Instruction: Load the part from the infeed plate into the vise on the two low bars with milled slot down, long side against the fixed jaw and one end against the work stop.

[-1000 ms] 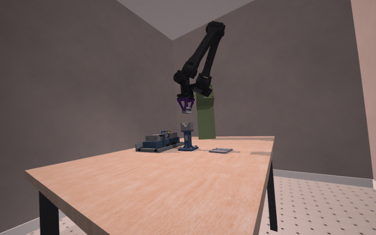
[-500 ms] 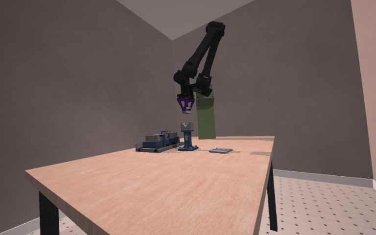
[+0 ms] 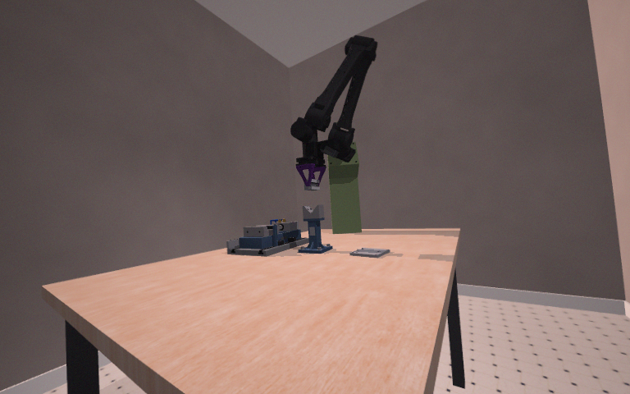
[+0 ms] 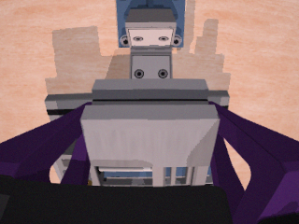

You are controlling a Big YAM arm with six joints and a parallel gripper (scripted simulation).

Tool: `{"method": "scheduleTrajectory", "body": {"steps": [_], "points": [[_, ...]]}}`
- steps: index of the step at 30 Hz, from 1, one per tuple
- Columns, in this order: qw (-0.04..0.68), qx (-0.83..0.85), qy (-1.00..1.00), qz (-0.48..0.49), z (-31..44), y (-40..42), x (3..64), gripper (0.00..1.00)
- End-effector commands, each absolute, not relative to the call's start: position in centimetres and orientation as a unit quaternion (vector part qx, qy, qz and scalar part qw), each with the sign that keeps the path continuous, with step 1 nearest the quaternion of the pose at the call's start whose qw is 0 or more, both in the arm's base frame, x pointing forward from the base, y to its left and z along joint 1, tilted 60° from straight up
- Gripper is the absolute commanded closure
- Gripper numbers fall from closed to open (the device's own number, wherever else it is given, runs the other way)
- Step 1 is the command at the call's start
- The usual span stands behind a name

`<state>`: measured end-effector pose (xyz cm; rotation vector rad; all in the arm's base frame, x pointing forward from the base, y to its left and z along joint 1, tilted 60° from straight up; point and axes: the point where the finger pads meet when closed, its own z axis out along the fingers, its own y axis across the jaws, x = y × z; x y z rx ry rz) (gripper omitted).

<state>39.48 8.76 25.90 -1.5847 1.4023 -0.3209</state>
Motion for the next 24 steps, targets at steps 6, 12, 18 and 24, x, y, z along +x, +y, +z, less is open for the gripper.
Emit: {"method": "scheduleTrajectory", "body": {"steps": [6,12,18,24], "points": [[0.483,-0.647,0.573,-0.14,27.2,9.1,39.2,1.0],[0.479,-0.644,0.578,-0.15,27.7,9.1,39.6,1.0],[0.473,-0.641,0.583,-0.161,28.0,9.1,39.5,1.0],[0.462,-0.638,0.592,-0.172,27.9,9.1,39.5,1.0]]}}
